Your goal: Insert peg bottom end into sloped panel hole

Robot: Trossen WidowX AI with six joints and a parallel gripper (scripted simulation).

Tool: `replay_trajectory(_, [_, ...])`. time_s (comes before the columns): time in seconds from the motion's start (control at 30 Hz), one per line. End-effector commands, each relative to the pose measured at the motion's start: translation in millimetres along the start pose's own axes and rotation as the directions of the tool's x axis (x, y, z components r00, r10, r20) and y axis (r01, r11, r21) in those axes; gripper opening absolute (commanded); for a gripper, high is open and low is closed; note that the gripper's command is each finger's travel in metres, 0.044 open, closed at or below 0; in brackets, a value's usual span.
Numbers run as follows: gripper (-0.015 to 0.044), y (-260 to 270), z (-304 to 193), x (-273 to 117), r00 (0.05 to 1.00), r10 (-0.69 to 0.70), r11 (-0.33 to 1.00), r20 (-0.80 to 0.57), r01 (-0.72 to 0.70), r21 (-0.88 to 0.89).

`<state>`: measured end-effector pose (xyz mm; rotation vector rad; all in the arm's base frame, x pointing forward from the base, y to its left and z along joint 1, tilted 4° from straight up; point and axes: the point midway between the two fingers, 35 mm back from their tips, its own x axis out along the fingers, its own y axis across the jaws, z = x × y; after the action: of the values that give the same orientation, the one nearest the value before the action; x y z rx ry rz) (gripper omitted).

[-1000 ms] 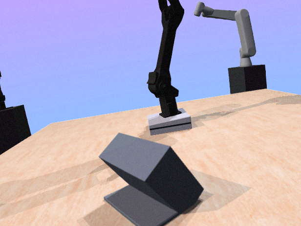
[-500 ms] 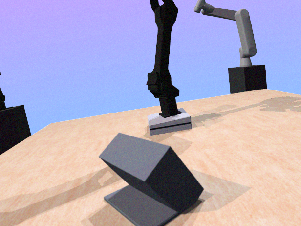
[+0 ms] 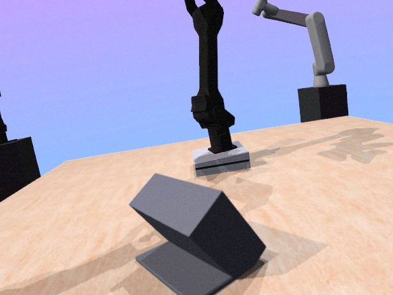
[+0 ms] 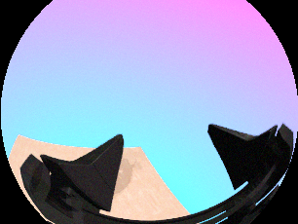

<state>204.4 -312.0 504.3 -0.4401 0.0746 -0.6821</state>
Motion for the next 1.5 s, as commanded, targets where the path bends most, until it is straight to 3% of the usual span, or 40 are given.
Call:
replay_trajectory(0.0, [0.044, 11.0, -21.7, 11.3, 0.997, 0.028, 0.998, -0.069, -0.031, -0.05])
replay_trajectory(0.37, [0.044, 54.7, -85.5, 36.4, 0.952, 0.138, 0.962, -0.274, -0.195, -0.192])
replay_trajectory(0.77, [0.044, 112.1, -150.2, 41.7, 0.829, 0.276, 0.834, -0.486, -0.458, -0.309])
replay_trajectory(1.1, [0.044, 158.0, -196.6, 33.9, 0.677, 0.364, 0.628, -0.64, -0.686, -0.368])
replay_trajectory(1.47, [0.044, 206.6, -239.5, 14.0, 0.463, 0.427, 0.297, -0.777, -0.883, -0.363])
